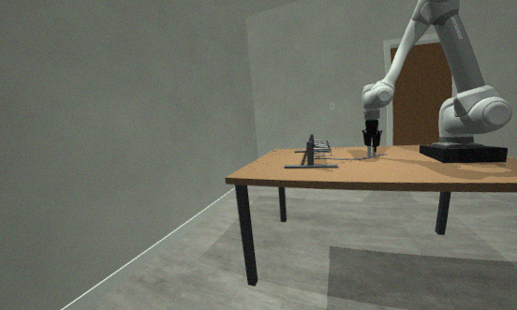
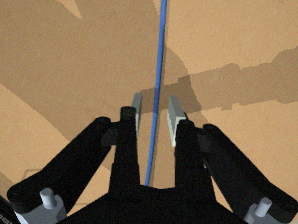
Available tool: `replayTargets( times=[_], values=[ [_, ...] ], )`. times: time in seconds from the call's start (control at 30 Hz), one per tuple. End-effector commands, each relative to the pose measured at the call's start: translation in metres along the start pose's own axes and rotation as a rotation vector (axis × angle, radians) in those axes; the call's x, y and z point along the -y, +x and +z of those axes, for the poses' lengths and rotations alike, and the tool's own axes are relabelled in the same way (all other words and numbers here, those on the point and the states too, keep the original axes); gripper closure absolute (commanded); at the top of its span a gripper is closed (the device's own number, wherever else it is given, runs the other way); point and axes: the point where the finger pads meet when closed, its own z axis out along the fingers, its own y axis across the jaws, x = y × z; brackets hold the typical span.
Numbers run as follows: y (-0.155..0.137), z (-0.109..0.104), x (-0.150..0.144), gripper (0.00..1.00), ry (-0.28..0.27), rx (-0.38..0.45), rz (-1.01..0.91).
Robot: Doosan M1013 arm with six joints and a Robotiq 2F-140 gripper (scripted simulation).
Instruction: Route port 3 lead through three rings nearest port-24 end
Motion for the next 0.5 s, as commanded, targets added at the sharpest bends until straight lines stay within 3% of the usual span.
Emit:
replayTargets(
  times=[0.0, 0.1, 0.13, 0.47],
  values=[
    [0.005, 0.003, -0.0008, 0.8, -0.002, -0.006, 0.001],
    [0.005, 0.003, -0.0008, 0.8, -0.002, -0.006, 0.001],
    [0.005, 0.003, -0.0008, 1.0, -0.002, -0.006, 0.001],
    [0.005, 0.003, -0.0008, 1.0, -0.002, -0.006, 0.001]
  ],
)
